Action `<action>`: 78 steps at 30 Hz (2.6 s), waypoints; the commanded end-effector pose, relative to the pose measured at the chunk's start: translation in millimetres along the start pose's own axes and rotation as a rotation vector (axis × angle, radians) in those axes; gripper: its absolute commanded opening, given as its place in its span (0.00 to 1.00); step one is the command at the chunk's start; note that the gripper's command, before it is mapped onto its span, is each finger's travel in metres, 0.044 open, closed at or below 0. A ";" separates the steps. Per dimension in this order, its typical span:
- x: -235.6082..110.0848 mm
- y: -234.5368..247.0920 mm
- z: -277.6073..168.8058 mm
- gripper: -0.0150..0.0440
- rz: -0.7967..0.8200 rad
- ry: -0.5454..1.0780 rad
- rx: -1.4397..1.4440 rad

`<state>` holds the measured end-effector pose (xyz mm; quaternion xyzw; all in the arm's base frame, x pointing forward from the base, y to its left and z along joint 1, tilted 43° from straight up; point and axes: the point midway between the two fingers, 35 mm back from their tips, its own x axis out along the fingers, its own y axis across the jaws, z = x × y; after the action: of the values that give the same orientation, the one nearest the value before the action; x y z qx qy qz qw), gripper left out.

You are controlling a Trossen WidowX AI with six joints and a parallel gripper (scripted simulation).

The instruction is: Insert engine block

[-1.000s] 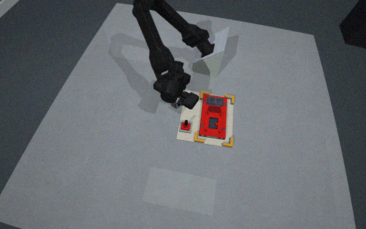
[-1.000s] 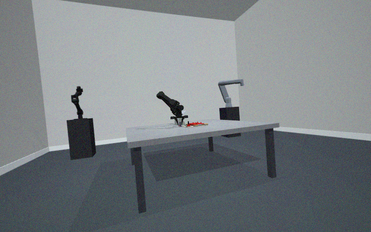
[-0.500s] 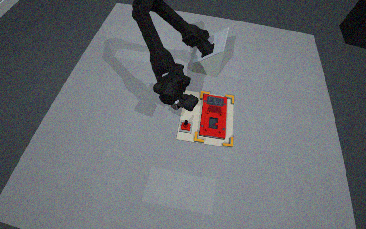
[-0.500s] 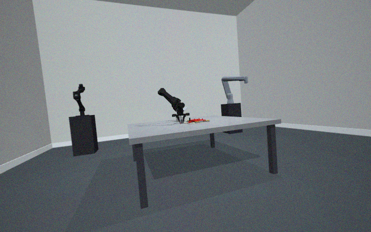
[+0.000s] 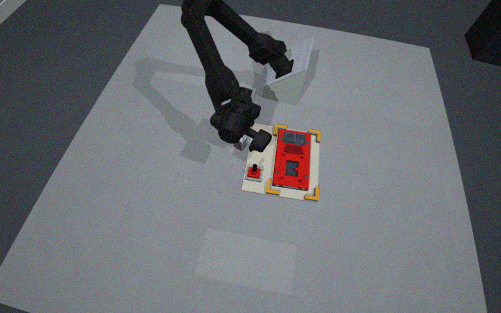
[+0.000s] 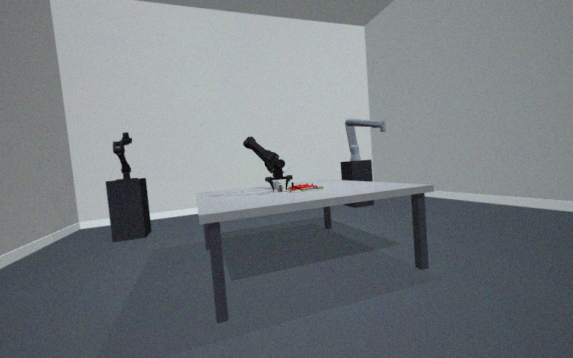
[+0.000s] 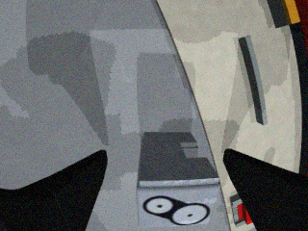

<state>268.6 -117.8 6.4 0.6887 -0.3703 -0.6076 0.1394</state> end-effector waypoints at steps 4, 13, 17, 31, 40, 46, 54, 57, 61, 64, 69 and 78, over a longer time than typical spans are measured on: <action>-0.8 -0.1 0.1 1.00 0.001 -0.003 -0.001; -38.1 -0.6 -0.8 1.00 0.003 -0.012 -0.001; -45.0 -0.7 -0.9 1.00 0.003 -0.012 -0.001; -41.2 -0.9 -1.2 1.00 0.005 -0.008 0.001; -44.1 -1.0 -1.4 1.00 0.005 -0.008 0.289; -46.1 -1.1 -1.5 1.00 0.006 -0.008 0.497; -48.8 -1.1 -1.7 1.00 0.006 -0.007 0.775; -49.8 -1.1 -1.8 1.00 0.007 -0.007 0.879; -51.2 -1.0 -1.9 1.00 0.007 -0.007 1.018; -52.2 -1.1 -1.8 1.00 0.008 -0.007 1.122; -53.9 -1.1 -1.8 1.00 0.008 -0.007 1.295; -57.0 -1.1 -1.9 1.00 0.010 -0.006 1.606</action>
<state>271.3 -80.2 47.3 0.5941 -0.6901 -0.1870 -0.3685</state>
